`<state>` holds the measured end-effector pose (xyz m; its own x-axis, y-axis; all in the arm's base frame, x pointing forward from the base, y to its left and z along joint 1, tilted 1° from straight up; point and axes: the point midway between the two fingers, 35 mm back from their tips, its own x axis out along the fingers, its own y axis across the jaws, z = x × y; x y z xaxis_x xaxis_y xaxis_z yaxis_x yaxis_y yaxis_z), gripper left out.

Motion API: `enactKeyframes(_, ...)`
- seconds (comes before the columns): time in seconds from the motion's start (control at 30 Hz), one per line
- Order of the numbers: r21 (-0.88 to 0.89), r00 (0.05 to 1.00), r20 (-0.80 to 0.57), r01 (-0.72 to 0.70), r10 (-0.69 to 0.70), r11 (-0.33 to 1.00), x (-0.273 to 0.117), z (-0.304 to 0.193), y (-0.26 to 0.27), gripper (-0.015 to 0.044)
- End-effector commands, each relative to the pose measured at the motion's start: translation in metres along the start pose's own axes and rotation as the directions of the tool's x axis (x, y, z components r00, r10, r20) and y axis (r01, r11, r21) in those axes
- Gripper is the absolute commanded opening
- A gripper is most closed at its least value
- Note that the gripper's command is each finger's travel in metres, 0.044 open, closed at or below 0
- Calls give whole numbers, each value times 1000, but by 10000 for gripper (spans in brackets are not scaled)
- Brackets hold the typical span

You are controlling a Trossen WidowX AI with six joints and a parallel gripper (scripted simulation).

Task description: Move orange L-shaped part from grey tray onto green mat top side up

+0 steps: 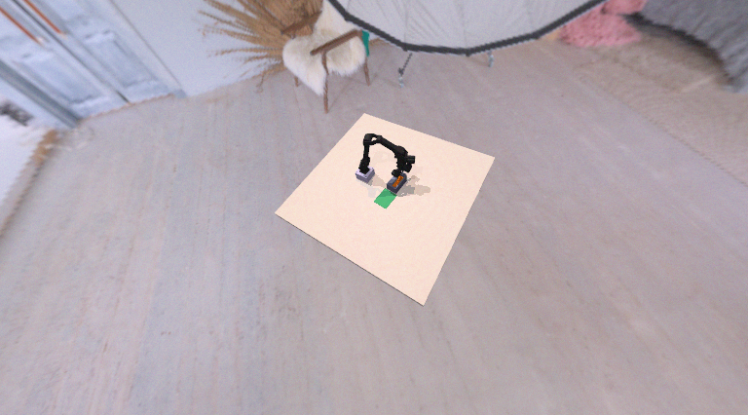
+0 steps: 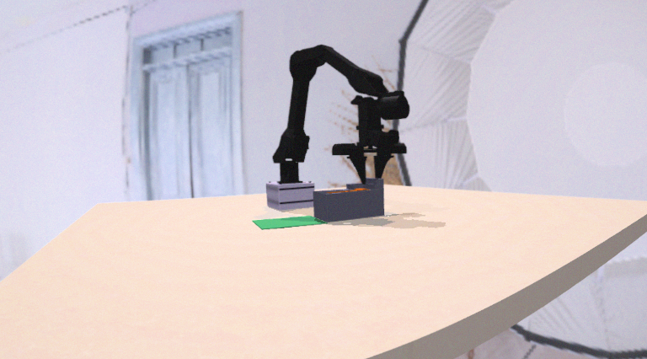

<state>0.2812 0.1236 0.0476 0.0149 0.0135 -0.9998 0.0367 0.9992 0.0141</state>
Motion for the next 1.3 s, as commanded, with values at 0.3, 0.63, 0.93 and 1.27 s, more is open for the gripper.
enactKeyframes(0.3,3,1000,9,-9,9,1000,16,1,2,180)
enactKeyframes(0.63,3,1000,9,-9,9,1000,32,1,2,180)
enactKeyframes(0.93,3,1000,9,-9,9,1000,43,1,2,180)
enactKeyframes(1.27,3,1000,9,-9,9,1000,43,1,2,180)
